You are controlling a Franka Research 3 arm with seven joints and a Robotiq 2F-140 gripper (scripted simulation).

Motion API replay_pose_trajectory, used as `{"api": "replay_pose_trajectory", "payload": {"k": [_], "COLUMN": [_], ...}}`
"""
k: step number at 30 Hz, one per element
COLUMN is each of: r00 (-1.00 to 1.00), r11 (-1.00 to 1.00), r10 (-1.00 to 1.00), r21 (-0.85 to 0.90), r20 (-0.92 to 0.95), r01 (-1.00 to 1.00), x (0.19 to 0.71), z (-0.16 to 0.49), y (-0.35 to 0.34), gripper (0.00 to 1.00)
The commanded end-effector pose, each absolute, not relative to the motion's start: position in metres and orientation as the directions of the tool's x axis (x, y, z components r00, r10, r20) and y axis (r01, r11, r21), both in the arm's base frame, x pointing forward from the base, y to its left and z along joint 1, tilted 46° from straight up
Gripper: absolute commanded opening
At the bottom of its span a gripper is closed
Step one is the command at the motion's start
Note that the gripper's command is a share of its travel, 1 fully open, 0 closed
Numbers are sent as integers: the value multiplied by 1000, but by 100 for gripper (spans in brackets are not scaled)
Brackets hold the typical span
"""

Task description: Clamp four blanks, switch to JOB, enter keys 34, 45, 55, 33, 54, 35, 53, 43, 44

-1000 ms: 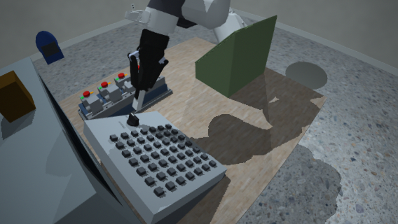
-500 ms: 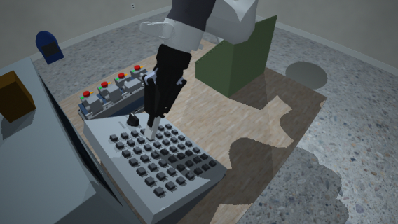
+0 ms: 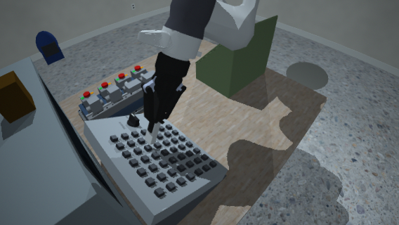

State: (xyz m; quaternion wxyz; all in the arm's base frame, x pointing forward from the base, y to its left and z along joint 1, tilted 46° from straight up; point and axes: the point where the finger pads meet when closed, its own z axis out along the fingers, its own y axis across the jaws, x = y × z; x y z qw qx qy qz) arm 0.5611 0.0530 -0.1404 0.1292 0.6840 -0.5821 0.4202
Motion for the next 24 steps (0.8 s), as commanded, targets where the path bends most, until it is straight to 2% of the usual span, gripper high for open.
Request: {"api": "replay_pose_trajectory", "payload": {"k": [1,24], "r00": [-43,-43], "r11": [-278,-278], "r10": [-692,-692], "r21": [-321,-321], "r20": [720,720], "r01": [-905,-905], "x": [563,565], "z": [-144,-147], "y": [49,46], "gripper": [0,0]}}
